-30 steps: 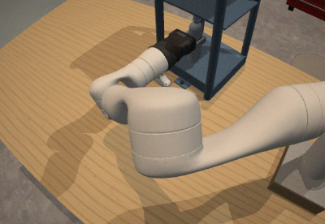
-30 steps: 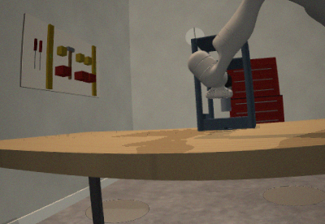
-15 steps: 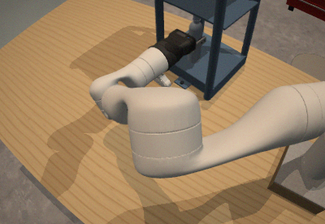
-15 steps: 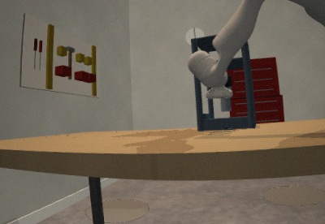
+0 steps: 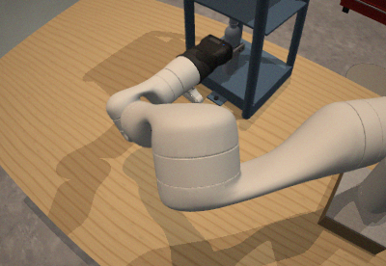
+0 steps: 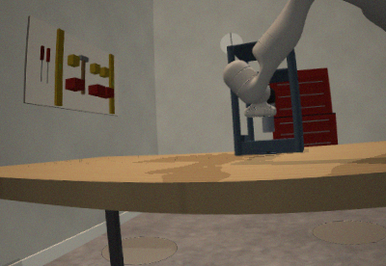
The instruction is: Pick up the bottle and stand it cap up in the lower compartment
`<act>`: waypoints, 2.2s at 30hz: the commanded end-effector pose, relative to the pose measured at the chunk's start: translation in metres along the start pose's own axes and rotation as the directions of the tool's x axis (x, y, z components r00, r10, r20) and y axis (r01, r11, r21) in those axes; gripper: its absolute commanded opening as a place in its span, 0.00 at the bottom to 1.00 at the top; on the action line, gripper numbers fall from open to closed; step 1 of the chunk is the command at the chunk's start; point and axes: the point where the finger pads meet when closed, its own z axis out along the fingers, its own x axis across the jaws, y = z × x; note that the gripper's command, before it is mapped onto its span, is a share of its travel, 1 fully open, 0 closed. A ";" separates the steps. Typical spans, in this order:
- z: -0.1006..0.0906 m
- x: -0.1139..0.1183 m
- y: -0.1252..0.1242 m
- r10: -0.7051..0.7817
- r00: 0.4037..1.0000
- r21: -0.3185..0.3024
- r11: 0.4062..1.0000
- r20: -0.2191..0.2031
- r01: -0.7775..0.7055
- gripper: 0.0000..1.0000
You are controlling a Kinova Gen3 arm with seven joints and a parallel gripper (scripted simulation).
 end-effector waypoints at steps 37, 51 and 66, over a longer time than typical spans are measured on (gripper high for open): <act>0.000 0.001 -0.025 0.002 1.000 0.000 1.000 0.000 -0.002 0.00; 0.000 0.001 -0.027 0.002 1.000 0.000 1.000 0.000 -0.002 0.00; 0.000 0.001 -0.027 0.002 1.000 0.000 1.000 0.000 -0.002 0.00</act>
